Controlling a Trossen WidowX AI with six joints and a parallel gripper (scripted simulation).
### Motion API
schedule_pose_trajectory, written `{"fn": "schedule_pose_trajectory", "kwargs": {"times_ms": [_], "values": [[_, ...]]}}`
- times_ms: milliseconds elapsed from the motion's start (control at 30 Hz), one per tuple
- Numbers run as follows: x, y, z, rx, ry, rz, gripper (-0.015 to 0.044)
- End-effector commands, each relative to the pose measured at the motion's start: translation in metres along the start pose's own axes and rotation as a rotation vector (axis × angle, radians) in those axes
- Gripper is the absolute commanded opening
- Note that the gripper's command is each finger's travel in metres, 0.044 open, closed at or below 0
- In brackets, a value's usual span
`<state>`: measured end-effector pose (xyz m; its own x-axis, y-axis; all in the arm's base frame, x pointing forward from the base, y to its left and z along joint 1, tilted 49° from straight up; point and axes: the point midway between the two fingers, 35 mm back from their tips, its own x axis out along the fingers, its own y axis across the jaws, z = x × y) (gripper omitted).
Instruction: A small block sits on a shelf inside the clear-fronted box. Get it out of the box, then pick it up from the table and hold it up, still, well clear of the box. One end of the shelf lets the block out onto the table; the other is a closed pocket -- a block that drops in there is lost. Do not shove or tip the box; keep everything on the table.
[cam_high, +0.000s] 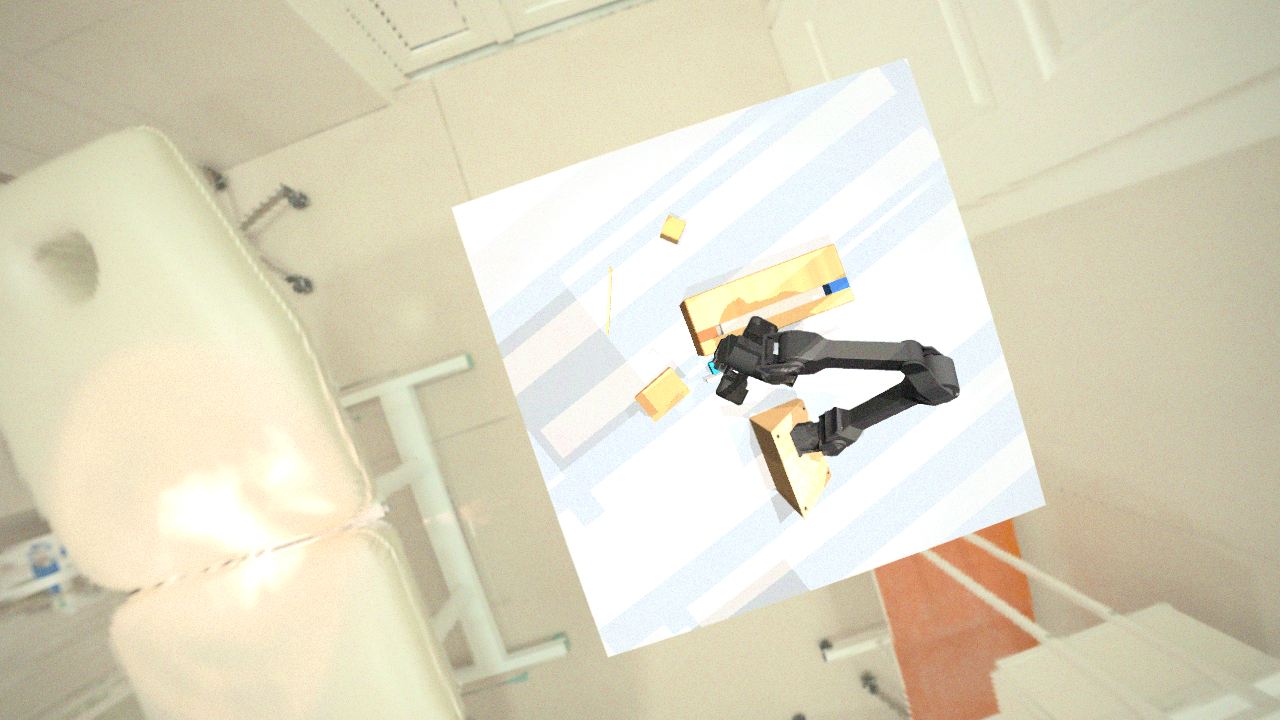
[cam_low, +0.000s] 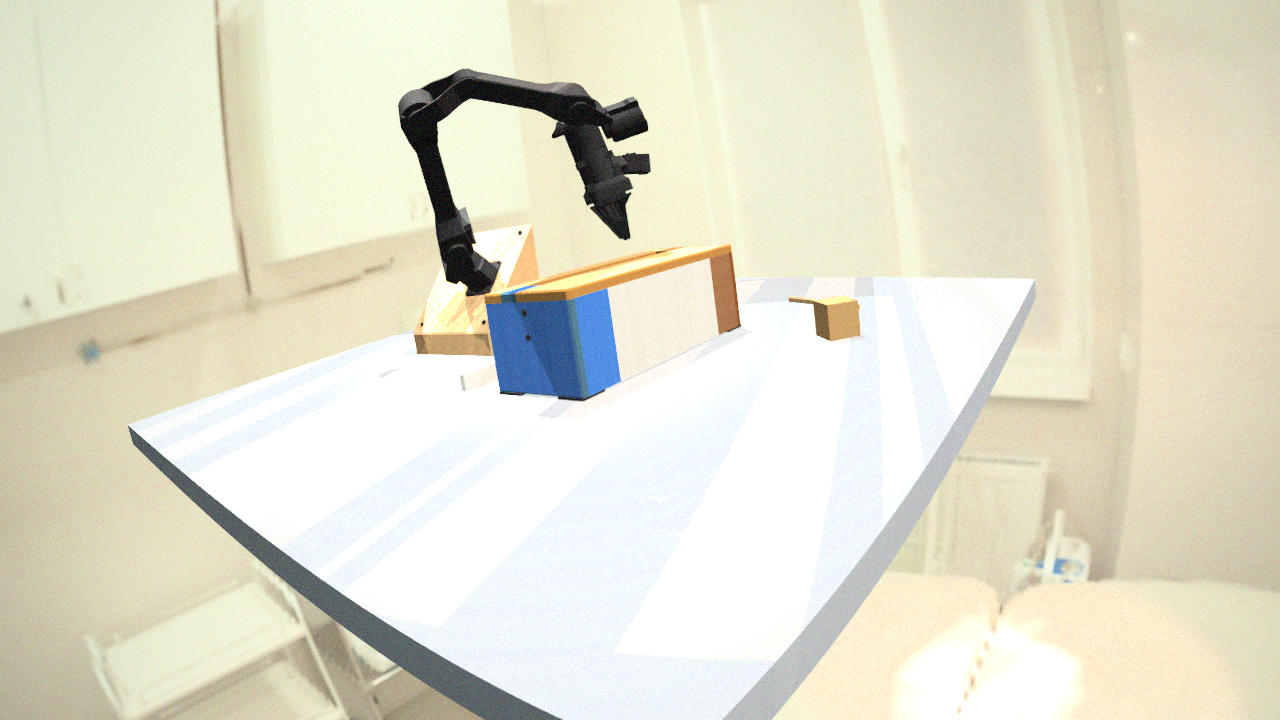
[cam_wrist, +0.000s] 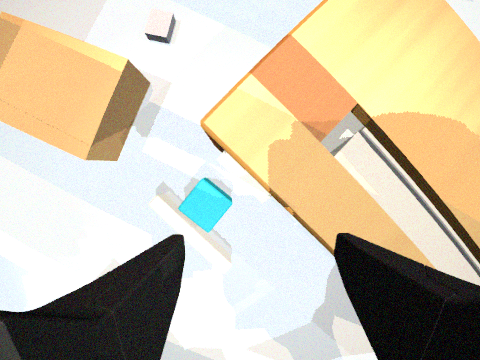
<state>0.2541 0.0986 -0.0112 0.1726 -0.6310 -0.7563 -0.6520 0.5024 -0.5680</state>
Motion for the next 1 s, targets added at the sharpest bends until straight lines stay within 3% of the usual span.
{"fn": "schedule_pose_trajectory", "kwargs": {"times_ms": [0,700,967], "values": [[0.000,0.014,0.003,-0.942,0.042,-0.117,0.0285],[-0.005,0.031,0.006,-2.371,0.282,-0.210,0.0285],[-0.005,0.032,0.006,-2.388,0.287,-0.210,0.0285]]}}
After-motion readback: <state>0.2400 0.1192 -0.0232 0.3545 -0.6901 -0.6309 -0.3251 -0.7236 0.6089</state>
